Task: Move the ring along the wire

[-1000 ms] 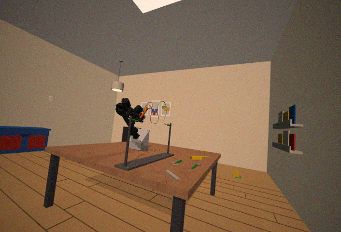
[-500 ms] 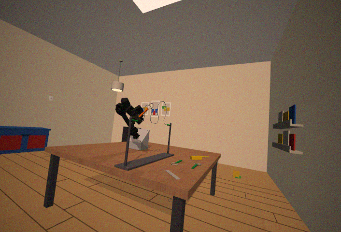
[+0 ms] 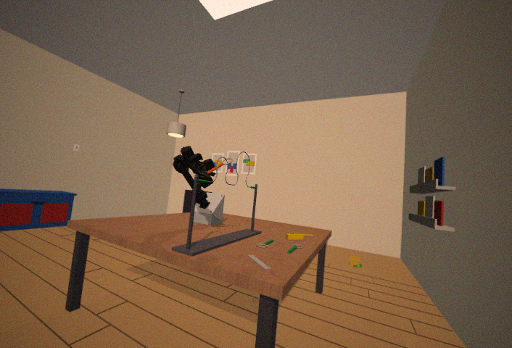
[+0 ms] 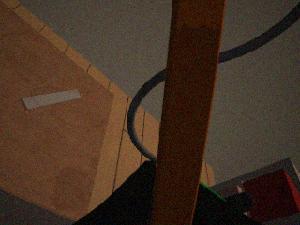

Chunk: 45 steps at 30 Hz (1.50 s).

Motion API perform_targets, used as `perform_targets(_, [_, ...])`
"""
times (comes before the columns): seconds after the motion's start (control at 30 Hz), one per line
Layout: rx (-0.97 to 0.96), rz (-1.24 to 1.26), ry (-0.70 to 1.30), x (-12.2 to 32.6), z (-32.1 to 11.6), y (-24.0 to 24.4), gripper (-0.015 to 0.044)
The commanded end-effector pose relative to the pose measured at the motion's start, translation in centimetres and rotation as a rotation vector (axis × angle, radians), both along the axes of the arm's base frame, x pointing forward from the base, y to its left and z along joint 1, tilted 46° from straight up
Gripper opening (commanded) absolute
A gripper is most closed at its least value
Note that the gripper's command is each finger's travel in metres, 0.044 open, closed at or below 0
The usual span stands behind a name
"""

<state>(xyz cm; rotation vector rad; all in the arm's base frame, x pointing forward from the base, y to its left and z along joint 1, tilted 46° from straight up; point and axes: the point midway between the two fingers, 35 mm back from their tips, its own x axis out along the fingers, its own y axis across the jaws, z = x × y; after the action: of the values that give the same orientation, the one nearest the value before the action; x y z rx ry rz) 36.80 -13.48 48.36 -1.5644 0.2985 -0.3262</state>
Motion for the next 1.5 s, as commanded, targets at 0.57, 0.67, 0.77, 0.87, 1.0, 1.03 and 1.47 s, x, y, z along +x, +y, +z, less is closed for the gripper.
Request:
perform_targets(0.57, [-0.415, -0.018, -0.041, -0.4, 2.7, 0.7, -0.0150])
perform_targets(0.67, [-0.476, -0.020, -0.046, -0.4, 3.1, 0.9, -0.0150])
perform_targets(0.77, [-0.537, -0.022, -0.052, -0.4, 3.4, 1.1, -0.0150])
perform_targets(0.87, [-0.597, -0.025, -0.057, -0.5, 3.8, 1.3, -0.0150])
perform_targets(1.0, [-0.677, -0.028, -0.065, -0.5, 4.2, 1.6, -0.0150])
perform_targets(1.03, [-0.696, -0.029, -0.066, -0.5, 4.3, 1.7, -0.0150])
perform_targets(1.47, [-0.926, -0.041, -0.086, -0.7, 5.3, 2.8, -0.0150])
